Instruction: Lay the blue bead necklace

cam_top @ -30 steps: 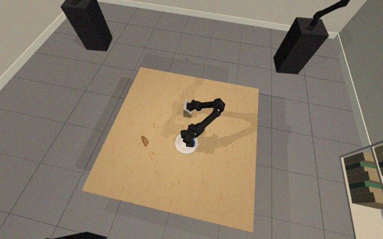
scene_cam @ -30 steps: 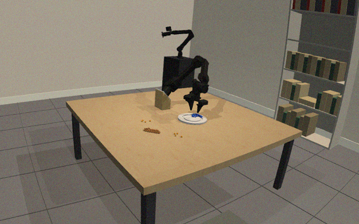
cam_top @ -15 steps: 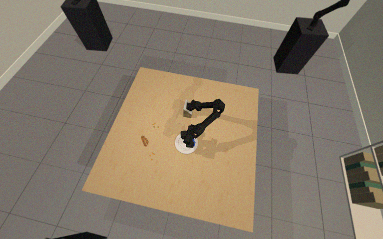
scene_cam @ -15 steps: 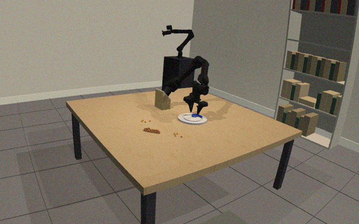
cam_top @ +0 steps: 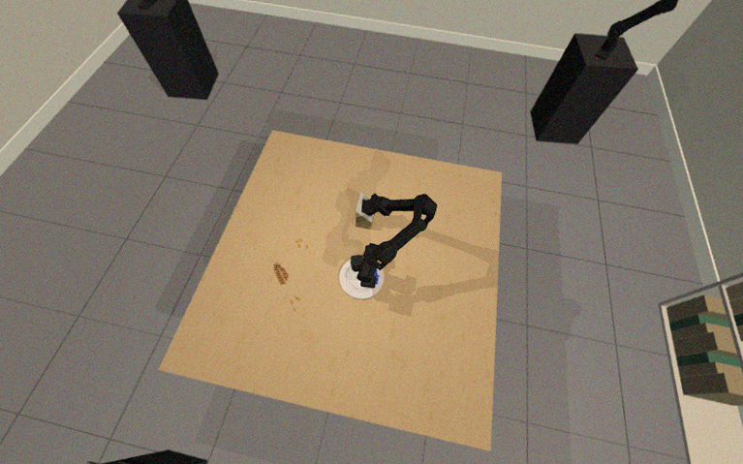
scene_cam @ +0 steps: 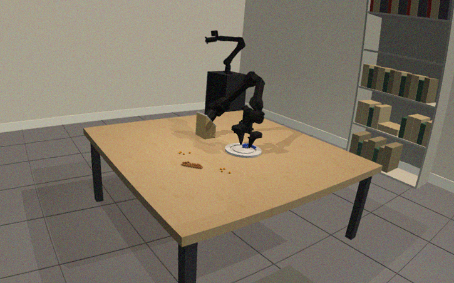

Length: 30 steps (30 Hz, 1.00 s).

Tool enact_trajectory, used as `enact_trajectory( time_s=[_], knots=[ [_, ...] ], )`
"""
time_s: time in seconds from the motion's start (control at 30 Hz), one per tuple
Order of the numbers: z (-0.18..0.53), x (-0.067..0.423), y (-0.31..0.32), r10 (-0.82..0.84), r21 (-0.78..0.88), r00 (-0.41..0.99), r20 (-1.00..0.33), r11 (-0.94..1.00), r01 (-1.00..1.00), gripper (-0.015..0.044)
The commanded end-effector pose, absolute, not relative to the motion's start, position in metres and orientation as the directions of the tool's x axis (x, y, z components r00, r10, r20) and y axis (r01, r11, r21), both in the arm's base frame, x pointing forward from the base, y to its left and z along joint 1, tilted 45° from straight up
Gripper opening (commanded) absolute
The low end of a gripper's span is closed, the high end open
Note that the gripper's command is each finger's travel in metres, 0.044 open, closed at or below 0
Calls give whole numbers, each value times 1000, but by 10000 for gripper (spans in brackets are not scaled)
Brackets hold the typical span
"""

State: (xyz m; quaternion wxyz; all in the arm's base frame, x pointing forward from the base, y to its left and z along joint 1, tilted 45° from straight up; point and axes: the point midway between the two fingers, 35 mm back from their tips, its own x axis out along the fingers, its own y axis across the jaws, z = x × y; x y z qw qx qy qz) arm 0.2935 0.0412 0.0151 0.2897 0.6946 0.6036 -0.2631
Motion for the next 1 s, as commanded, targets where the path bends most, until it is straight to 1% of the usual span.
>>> enact_trajectory(
  time_s=[0.0,0.23,0.6,0.97],
  knots=[
    [15,294,41,686,85,133,-715,-103,991,258],
    [15,294,41,686,85,133,-715,-103,991,74],
    [15,294,41,686,85,133,-715,-103,991,0],
    [15,294,41,686,85,133,-715,-103,991,0]
  ],
)
